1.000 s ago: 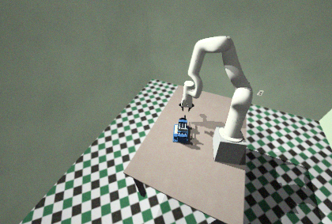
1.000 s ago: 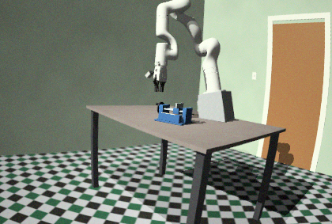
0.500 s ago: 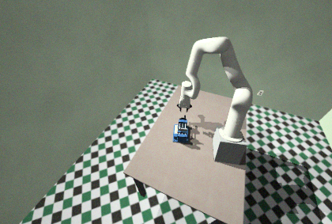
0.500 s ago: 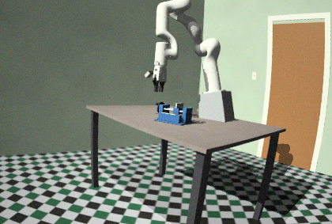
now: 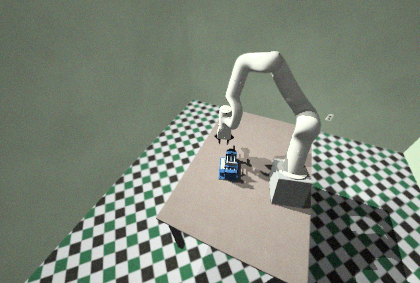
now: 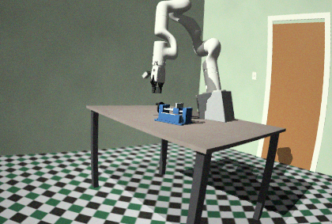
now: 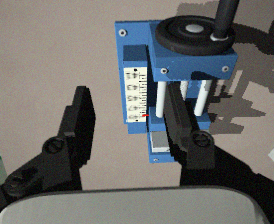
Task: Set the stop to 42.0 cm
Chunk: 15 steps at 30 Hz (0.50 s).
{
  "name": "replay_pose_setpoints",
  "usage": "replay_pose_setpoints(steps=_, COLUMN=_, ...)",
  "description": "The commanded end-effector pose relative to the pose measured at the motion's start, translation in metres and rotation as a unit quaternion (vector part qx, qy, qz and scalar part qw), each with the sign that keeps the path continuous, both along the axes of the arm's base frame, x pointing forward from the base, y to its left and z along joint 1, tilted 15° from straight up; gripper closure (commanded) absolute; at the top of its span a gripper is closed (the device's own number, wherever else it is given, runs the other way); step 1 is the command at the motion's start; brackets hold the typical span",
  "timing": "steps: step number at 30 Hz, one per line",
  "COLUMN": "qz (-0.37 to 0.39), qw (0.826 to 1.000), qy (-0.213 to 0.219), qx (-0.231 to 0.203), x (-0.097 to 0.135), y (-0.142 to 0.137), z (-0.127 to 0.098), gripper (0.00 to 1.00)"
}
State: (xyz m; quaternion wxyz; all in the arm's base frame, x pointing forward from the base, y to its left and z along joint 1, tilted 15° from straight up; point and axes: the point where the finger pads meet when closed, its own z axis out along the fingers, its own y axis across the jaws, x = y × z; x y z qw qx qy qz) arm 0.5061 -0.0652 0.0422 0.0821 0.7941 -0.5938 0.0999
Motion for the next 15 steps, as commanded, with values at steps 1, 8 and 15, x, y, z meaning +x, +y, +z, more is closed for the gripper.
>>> replay_pose_setpoints(steps=1, qz=0.000, qw=1.000, qy=0.003, qx=0.001, x=0.0025, y=-0.0034, z=-0.0158, gripper=0.43)
replay_pose_setpoints(steps=8, qz=0.000, qw=1.000, qy=0.003, qx=0.001, x=0.0026, y=-0.0039, z=-0.0175, gripper=0.43)
replay_pose_setpoints(steps=15, qz=0.000, qw=1.000, qy=0.003, qx=0.001, x=0.0026, y=-0.0039, z=-0.0175, gripper=0.43)
